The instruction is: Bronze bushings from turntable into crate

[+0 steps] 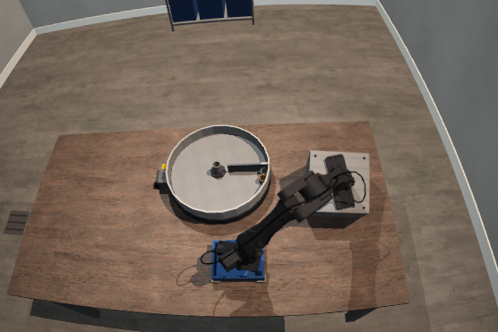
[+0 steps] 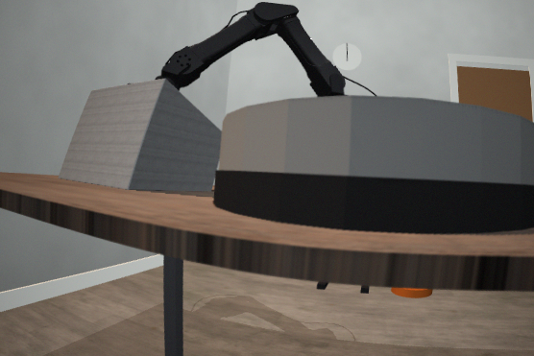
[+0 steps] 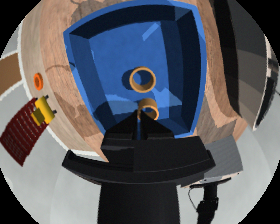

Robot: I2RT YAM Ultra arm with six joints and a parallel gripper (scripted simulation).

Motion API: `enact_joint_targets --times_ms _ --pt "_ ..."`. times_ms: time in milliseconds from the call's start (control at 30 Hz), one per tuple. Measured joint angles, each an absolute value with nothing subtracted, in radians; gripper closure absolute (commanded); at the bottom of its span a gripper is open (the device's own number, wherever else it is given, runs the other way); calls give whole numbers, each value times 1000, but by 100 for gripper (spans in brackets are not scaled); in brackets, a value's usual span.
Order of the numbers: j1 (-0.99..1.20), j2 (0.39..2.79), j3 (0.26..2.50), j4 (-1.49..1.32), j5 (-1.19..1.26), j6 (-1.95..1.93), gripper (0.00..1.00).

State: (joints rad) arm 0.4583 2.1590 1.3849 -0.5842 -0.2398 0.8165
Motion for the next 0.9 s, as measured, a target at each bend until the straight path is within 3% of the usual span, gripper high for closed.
enact_joint_targets --times_ms 433,467,900 --pt "458 2159 1385 -584 -240 817 100" --pt "458 2159 1385 -584 -240 817 86" --pt "459 2159 1385 -584 -239 817 86"
